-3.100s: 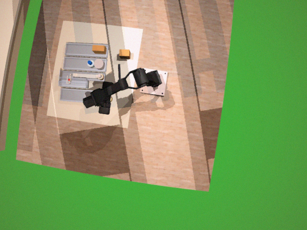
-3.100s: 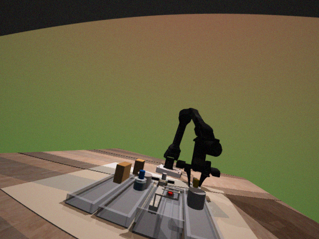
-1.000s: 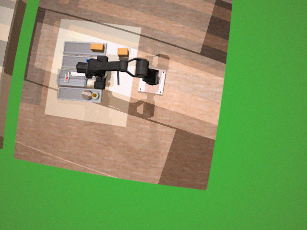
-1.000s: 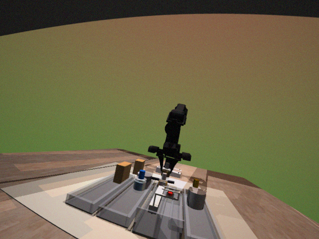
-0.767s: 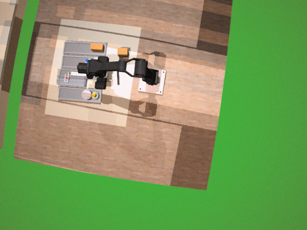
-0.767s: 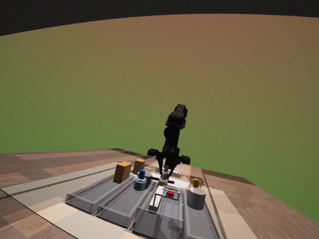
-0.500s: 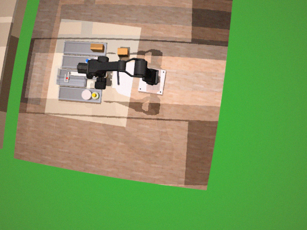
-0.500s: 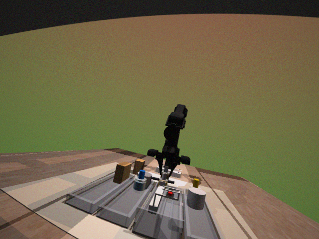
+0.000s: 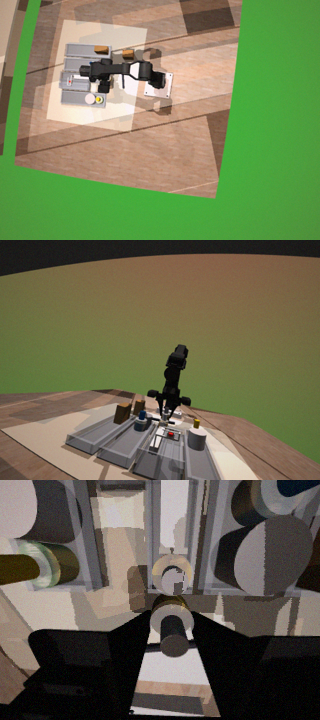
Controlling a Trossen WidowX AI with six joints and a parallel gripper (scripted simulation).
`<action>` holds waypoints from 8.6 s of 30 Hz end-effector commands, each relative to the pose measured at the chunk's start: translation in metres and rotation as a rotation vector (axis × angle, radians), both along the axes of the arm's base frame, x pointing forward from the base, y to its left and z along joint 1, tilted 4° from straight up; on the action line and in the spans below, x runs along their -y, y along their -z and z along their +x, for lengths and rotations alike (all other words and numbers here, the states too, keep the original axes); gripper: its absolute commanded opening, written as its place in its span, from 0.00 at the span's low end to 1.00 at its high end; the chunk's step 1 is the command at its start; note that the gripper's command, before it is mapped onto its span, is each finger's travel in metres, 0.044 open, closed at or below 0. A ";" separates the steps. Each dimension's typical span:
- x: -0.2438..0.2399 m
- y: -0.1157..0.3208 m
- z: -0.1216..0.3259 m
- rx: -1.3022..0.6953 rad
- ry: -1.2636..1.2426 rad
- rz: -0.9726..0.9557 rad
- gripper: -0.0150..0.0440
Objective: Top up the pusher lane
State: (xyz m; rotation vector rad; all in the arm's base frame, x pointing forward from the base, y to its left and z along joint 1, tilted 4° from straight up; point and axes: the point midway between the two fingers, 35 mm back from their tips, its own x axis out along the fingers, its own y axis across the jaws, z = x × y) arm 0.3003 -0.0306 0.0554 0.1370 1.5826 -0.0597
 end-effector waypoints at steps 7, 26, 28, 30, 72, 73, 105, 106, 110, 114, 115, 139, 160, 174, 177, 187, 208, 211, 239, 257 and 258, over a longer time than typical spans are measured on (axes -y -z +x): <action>0.001 -0.001 0.006 0.006 -0.003 -0.002 0.25; 0.002 -0.002 0.013 0.007 -0.003 -0.002 0.25; 0.002 -0.002 0.014 0.007 -0.003 -0.002 0.25; 0.002 -0.002 0.015 0.007 -0.003 -0.002 0.25; 0.004 -0.004 0.031 0.009 -0.003 -0.002 0.25; 0.004 -0.004 0.031 0.009 -0.003 -0.002 0.25; 0.006 -0.007 0.043 0.010 -0.003 -0.002 0.25; 0.006 -0.007 0.043 0.010 -0.003 -0.002 0.25; 0.006 -0.007 0.045 0.010 -0.003 -0.002 0.25; 0.006 -0.008 0.046 0.010 -0.003 -0.002 0.25; 0.006 -0.008 0.047 0.010 -0.003 -0.002 0.25; 0.006 -0.007 0.047 0.010 -0.003 -0.002 0.25; 0.006 -0.006 0.047 0.010 -0.003 -0.002 0.25; 0.006 -0.006 0.048 0.010 -0.003 -0.002 0.25; 0.006 -0.006 0.048 0.010 -0.003 -0.002 0.25; 0.006 -0.006 0.049 0.010 -0.003 -0.003 0.25; 0.006 -0.001 0.050 0.011 -0.003 -0.002 0.25; 0.006 0.000 0.050 0.011 -0.003 -0.002 0.25; 0.006 0.010 0.049 0.010 -0.003 -0.002 0.25; 0.005 0.017 0.048 0.010 -0.003 -0.002 0.25; 0.005 0.018 0.048 0.010 -0.003 -0.002 0.25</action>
